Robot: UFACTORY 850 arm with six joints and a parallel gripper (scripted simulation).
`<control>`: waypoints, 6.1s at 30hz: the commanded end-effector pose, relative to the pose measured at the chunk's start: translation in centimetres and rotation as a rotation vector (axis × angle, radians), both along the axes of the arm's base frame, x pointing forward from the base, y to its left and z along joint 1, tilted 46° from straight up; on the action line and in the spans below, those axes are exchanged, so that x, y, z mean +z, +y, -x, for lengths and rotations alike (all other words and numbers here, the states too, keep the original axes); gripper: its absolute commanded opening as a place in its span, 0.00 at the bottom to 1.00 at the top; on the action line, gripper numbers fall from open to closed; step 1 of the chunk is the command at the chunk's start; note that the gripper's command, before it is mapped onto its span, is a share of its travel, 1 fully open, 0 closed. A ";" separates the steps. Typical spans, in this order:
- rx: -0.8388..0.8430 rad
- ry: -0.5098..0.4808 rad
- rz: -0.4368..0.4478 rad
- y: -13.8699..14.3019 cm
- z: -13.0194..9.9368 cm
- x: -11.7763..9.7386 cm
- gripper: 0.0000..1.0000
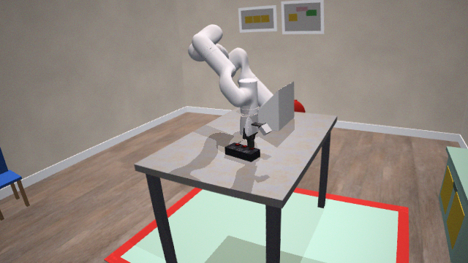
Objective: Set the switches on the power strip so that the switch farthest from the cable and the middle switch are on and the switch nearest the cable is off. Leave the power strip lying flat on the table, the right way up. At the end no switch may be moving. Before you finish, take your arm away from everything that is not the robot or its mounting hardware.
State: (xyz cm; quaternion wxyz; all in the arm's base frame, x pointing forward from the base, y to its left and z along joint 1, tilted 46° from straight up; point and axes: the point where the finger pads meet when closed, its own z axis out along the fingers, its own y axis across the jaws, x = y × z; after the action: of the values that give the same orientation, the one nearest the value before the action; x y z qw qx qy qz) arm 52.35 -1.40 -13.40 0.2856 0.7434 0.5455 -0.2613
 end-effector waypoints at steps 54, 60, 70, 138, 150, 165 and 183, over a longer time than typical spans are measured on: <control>0.001 -0.002 -0.001 0.1 -0.2 0.0 0.00; 0.001 -0.002 -0.001 0.1 -0.2 0.0 0.00; 0.001 -0.002 -0.001 0.0 -0.2 0.0 0.00; 0.001 -0.002 -0.001 2.2 -0.4 2.1 0.00; 0.001 -0.002 -0.001 2.2 -0.4 2.1 0.00; 0.004 0.003 -0.001 0.4 0.9 5.8 0.00; 0.004 0.003 -0.001 0.2 1.1 6.1 0.00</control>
State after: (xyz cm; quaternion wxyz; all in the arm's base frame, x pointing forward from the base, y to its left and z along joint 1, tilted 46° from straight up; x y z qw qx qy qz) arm 51.21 -1.25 -7.32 0.2846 0.7418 0.5476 -0.2624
